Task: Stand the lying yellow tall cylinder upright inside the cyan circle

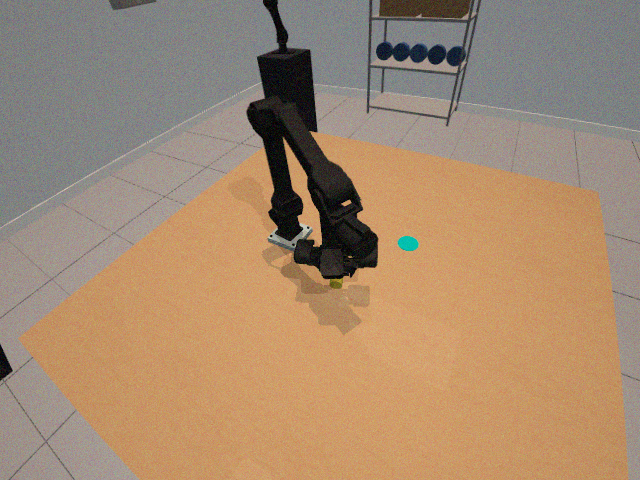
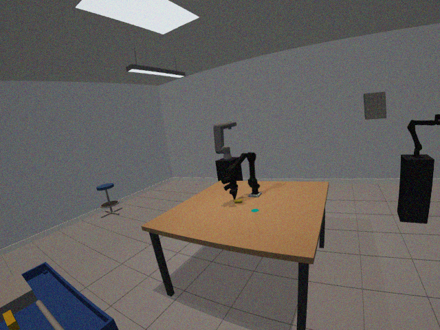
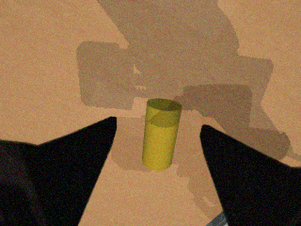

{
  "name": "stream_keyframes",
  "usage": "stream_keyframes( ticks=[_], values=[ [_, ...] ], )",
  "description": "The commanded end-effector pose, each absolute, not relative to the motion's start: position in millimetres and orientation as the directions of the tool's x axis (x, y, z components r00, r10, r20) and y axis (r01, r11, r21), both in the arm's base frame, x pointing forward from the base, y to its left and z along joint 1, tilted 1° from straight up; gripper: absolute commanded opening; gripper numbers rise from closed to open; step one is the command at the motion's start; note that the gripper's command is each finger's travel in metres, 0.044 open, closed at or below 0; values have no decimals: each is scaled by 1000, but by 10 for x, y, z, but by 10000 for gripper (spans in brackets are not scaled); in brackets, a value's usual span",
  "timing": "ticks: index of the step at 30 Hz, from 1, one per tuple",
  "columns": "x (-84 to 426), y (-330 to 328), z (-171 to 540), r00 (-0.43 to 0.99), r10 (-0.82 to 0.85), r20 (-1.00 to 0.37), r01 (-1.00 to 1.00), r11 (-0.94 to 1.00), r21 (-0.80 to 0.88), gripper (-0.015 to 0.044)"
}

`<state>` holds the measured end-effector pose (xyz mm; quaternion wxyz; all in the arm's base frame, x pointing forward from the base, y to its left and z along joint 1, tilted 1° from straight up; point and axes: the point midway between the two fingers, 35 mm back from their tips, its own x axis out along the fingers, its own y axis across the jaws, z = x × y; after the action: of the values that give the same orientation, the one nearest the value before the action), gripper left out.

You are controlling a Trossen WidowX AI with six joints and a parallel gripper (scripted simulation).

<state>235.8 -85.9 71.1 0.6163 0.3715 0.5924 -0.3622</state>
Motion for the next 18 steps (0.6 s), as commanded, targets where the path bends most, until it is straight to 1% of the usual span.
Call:
stream_keyframes(
  ticks=[1,4,12,18],
  values=[
    [2295,-824,373,22,3,-1000,889,458,21,309],
    [2292,-823,356,22,3,-1000,889,458,21,309],
    [2292,-823,356,22,3,-1000,889,458,21,105],
    [2301,-827,401,22,3,-1000,889,458,21,105]
  ],
)
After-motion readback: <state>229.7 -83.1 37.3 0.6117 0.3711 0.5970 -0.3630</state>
